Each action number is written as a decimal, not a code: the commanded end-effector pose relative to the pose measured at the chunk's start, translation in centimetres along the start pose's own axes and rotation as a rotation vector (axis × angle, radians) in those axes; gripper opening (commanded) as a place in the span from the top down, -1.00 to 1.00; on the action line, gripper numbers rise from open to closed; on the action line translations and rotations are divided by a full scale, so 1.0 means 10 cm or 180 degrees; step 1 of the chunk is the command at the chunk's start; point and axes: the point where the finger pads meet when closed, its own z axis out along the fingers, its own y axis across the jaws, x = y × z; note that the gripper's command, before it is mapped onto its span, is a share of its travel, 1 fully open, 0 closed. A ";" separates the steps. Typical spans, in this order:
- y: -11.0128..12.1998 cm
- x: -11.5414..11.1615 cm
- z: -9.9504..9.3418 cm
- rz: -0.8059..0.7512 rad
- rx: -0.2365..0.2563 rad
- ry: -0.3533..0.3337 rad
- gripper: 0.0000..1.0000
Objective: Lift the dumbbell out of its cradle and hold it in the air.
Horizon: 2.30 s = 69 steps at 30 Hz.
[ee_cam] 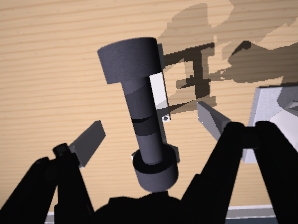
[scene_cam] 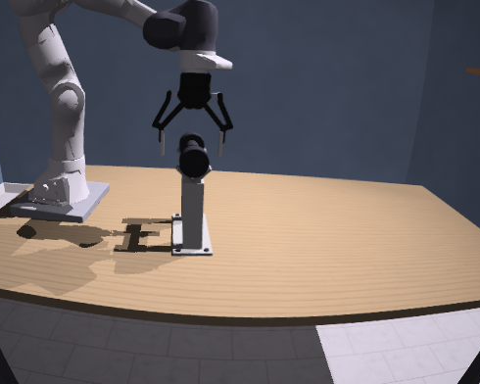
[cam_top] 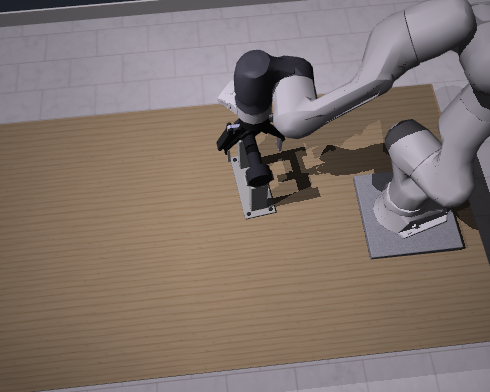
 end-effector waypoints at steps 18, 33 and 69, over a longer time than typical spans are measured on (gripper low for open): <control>-0.02 0.01 0.01 -0.0011 0.0021 0.0011 1.00; -0.02 0.01 0.01 -0.0011 0.0021 0.0011 1.00; -0.03 0.01 -0.20 -0.0011 0.0021 0.0011 1.00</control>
